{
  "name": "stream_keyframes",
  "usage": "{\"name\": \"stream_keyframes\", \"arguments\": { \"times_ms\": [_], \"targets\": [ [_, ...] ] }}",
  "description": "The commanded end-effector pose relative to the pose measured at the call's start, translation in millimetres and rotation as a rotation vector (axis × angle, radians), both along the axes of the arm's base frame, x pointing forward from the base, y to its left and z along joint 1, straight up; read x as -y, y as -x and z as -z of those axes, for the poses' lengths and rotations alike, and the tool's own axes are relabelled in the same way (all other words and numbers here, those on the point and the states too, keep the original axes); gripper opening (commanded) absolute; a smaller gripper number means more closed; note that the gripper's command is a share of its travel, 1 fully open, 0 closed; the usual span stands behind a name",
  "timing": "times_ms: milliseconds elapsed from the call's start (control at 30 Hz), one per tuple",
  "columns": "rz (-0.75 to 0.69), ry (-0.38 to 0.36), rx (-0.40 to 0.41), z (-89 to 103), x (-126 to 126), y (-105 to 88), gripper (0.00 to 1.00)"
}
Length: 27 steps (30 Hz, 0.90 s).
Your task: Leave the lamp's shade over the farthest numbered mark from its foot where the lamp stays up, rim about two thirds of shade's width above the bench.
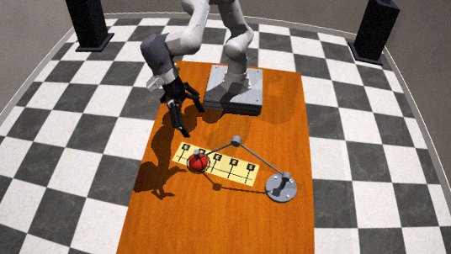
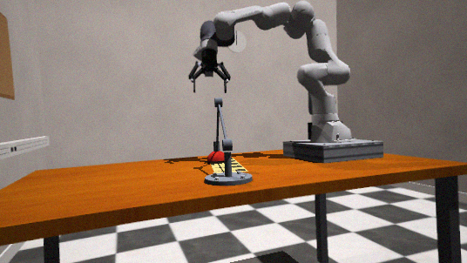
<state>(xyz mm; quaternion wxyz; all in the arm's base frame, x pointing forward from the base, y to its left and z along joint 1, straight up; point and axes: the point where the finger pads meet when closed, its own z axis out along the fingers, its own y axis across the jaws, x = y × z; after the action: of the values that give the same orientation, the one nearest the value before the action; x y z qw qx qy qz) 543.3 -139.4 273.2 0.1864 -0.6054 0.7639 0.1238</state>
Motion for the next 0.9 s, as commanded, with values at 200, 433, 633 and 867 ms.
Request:
{"name": "stream_keyframes", "arguments": {
  "times_ms": [200,433,633,867],
  "targets": [
    [0.002,-0.003,-0.006,-34.0,-1,2.4,1.00],
    [0.001,0.002,0.002,-57.1,0,0.0,1.00],
    [0.000,0.004,0.009,-56.6,-19,-4.0,1.00],
    [-0.002,0.008,0.018,-56.0,-45,-9.5,1.00]
  ]
}}
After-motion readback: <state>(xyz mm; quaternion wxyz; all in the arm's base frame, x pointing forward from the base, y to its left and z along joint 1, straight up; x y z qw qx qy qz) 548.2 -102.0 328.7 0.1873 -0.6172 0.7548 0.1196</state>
